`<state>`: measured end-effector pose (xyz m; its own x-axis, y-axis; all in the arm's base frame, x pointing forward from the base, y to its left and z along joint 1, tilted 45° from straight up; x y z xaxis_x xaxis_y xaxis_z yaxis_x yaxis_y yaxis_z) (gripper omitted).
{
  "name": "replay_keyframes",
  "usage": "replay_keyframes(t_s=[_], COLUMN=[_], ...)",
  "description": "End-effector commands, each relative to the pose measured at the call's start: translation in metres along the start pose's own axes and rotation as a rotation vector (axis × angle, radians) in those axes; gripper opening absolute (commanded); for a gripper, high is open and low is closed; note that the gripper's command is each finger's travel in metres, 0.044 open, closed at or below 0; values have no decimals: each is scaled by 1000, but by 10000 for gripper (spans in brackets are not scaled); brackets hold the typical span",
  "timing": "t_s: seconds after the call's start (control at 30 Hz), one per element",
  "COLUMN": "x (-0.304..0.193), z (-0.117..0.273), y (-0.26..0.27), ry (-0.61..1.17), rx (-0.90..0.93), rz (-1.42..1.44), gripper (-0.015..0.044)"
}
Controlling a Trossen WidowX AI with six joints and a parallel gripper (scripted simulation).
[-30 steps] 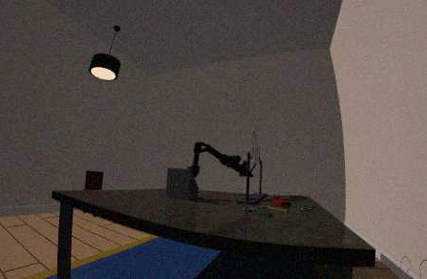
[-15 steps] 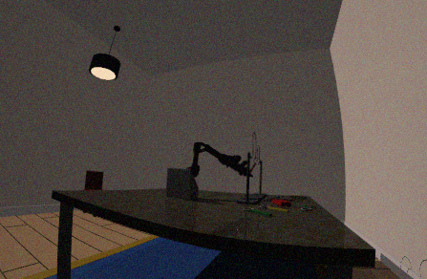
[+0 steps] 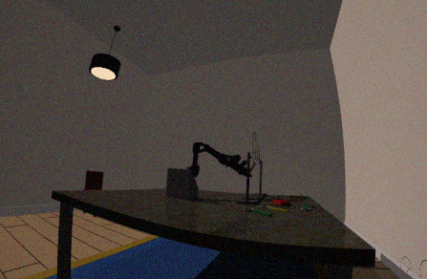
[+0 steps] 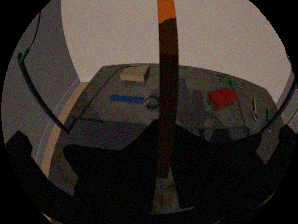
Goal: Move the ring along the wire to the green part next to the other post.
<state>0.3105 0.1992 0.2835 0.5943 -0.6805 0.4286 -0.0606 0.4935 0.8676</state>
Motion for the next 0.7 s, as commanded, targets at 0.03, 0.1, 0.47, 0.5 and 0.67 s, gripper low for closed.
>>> replay_keyframes(t_s=[0.03, 0.1, 0.47, 0.5, 0.67], x=[2, 3, 12, 13, 20], z=[3, 3, 8, 8, 11], y=[-8, -12, -36, -38, -49], ry=[0, -1, -5, -5, -8], rx=[-15, -25, -109, -119, -165], rz=[33, 52, 196, 212, 291], gripper=[-150, -150, -150, -150, -150])
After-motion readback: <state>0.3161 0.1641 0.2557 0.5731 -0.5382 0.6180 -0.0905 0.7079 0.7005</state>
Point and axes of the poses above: the point midway between the two fingers, 35 mm back from their tips, its own z axis back along the fingers, its own y axis across the jaws, x = y × z, the point moved 3 cm from there along z, back along the fingers, and after that the axes turned 15 degrees about -z, right-handed, at the moved point
